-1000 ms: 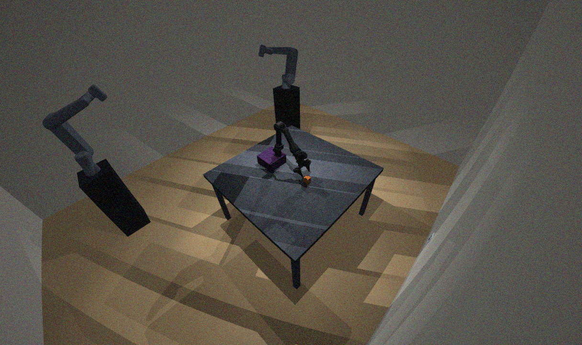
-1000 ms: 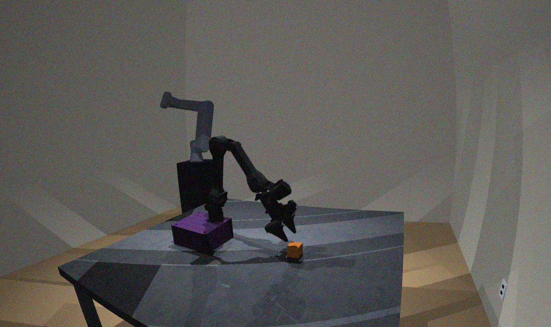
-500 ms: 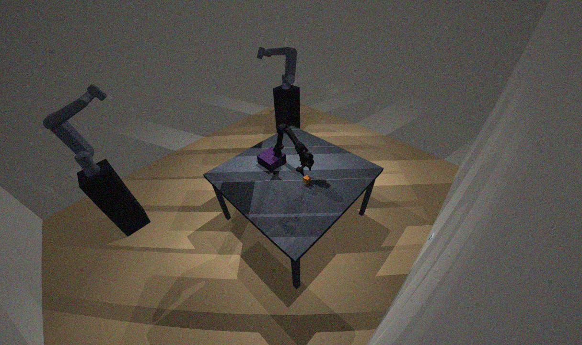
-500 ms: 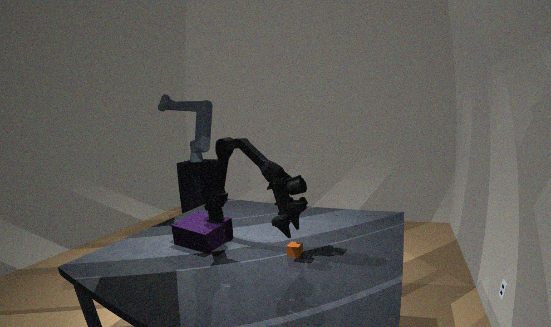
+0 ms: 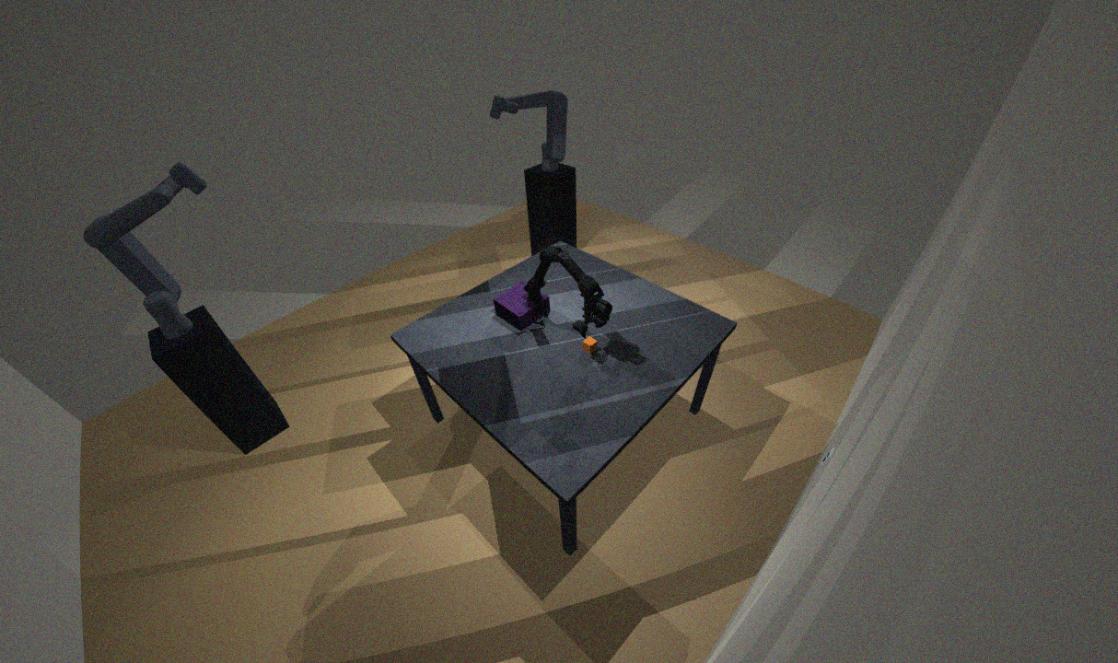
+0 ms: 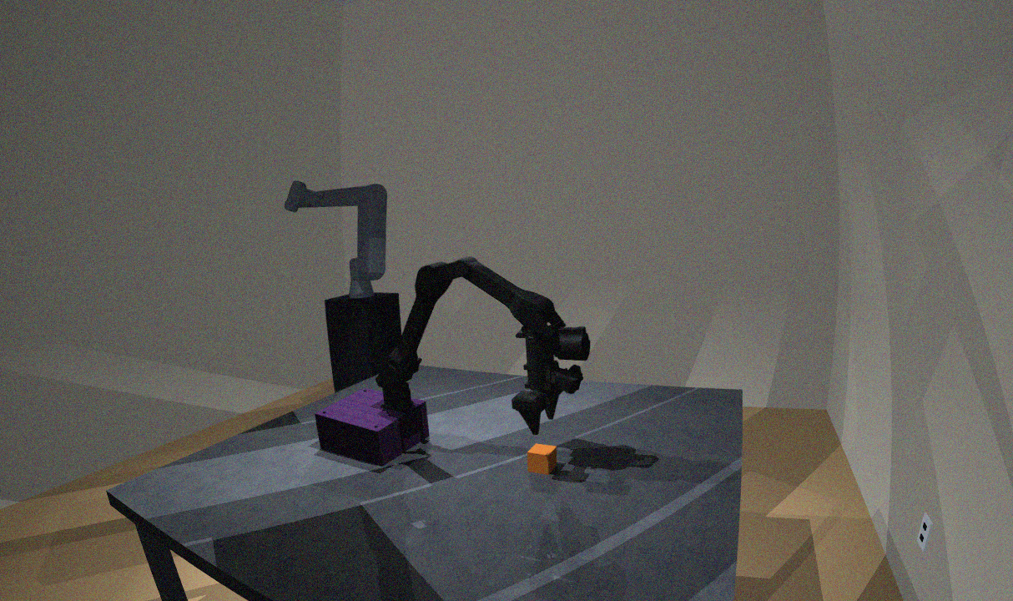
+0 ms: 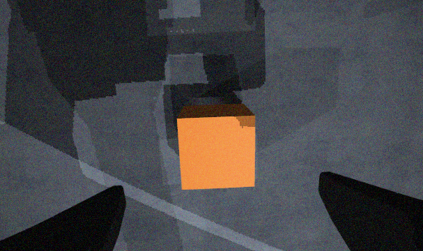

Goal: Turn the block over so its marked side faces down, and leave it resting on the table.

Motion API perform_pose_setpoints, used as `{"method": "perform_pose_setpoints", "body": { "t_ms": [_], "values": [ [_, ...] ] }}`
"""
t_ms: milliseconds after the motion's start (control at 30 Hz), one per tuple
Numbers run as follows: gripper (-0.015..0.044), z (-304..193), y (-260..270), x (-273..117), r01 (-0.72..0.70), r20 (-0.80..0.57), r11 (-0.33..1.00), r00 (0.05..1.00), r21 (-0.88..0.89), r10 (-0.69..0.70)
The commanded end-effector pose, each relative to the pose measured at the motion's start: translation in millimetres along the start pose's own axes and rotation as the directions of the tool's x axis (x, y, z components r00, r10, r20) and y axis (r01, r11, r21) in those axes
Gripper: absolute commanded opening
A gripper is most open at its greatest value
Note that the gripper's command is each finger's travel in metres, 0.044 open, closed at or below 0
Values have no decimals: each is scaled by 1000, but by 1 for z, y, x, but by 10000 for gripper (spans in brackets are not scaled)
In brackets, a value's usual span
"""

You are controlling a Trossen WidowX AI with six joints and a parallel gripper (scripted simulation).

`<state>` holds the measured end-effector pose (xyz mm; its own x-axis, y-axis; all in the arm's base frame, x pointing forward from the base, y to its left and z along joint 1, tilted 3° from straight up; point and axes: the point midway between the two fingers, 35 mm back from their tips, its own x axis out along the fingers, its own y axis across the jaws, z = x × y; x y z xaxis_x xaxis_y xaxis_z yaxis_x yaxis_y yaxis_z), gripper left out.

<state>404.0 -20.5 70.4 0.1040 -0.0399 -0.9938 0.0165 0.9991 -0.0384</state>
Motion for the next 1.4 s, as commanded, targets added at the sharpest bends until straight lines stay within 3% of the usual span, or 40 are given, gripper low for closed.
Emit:
{"method": "perform_pose_setpoints", "body": {
  "t_ms": [0,1133,1367],
  "values": [
    [440,-3,-2,24,5,-22,1000,1000,1,-5],
    [440,-4,-1,76,5,-22,1000,1000,1,-5],
    [256,-4,-1,76,5,-22,1000,1000,1,-5]
  ]
}}
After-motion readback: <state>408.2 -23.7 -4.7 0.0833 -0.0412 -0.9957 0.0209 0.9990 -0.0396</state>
